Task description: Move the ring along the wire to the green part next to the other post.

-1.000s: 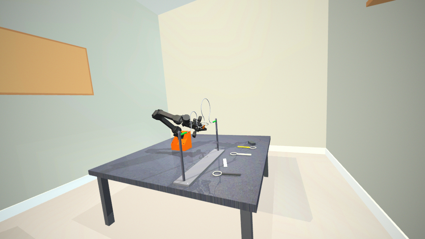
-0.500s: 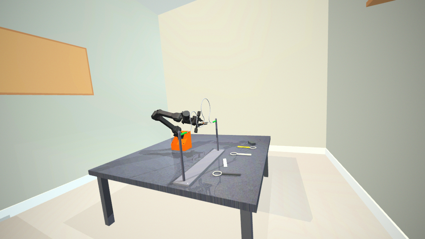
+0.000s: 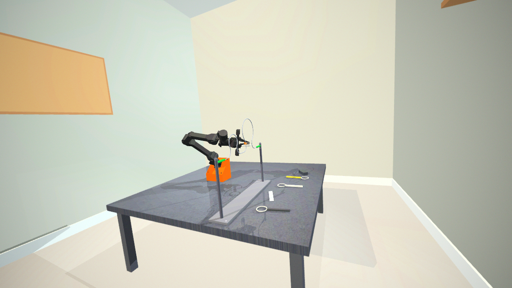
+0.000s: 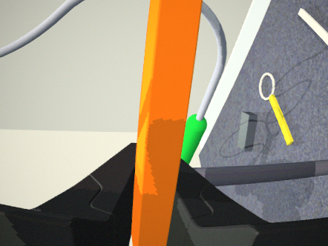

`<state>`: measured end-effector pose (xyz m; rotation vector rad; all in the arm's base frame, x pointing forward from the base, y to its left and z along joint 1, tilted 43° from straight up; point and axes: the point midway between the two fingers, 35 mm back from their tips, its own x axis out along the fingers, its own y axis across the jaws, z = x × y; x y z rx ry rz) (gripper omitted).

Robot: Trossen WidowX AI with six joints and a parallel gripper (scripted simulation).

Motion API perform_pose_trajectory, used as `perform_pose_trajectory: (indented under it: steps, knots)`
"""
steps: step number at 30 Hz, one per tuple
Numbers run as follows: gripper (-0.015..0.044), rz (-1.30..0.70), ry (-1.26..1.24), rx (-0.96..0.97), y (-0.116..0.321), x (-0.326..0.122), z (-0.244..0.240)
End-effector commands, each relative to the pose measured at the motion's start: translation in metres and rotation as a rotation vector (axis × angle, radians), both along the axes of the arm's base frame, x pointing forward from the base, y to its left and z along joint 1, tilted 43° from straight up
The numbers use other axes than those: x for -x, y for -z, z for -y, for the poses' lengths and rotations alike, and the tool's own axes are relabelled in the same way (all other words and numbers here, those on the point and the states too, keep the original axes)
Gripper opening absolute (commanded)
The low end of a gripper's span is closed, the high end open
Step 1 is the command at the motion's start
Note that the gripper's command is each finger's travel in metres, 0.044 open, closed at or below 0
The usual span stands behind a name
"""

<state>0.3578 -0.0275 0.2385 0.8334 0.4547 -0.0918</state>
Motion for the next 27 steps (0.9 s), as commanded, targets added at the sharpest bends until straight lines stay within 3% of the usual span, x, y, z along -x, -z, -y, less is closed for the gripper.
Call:
perform_pose_trajectory:
  steps: [1, 27]
  knots:
    - [-0.0150, 0.024, -0.004, -0.078, -0.014, -0.002, -0.009]
    - [-0.0150, 0.082, -0.001, -0.384, -0.057, -0.007, -0.031]
